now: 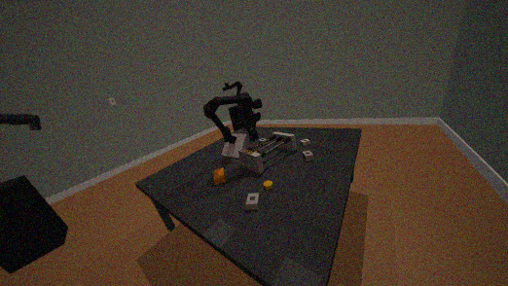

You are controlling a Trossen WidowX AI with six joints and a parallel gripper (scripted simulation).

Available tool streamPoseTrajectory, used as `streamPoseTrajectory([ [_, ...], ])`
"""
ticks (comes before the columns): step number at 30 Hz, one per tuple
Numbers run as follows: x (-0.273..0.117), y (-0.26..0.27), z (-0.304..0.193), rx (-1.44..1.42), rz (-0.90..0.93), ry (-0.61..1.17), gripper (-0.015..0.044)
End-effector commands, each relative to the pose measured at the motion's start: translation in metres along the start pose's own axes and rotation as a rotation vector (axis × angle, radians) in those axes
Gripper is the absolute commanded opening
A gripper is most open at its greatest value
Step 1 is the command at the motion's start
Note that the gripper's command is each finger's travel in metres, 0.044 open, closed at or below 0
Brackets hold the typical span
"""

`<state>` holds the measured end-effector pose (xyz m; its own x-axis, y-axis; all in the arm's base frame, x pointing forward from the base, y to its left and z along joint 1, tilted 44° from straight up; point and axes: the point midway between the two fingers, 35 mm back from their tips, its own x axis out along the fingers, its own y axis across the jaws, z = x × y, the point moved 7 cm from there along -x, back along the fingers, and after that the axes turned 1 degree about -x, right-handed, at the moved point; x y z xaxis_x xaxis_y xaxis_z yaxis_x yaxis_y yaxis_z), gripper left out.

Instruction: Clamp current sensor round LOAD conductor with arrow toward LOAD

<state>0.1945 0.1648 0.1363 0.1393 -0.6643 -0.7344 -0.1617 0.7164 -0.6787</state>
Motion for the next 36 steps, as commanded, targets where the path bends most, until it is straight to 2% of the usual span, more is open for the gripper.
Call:
streamPoseTrajectory([
  [1, 0.000, -0.003, 0.012, -0.122, -0.004, 0.000, 0.0000],
  [36, 0.008, -0.031, 0.095, -1.114, -0.010, 0.002, 0.0000],
])
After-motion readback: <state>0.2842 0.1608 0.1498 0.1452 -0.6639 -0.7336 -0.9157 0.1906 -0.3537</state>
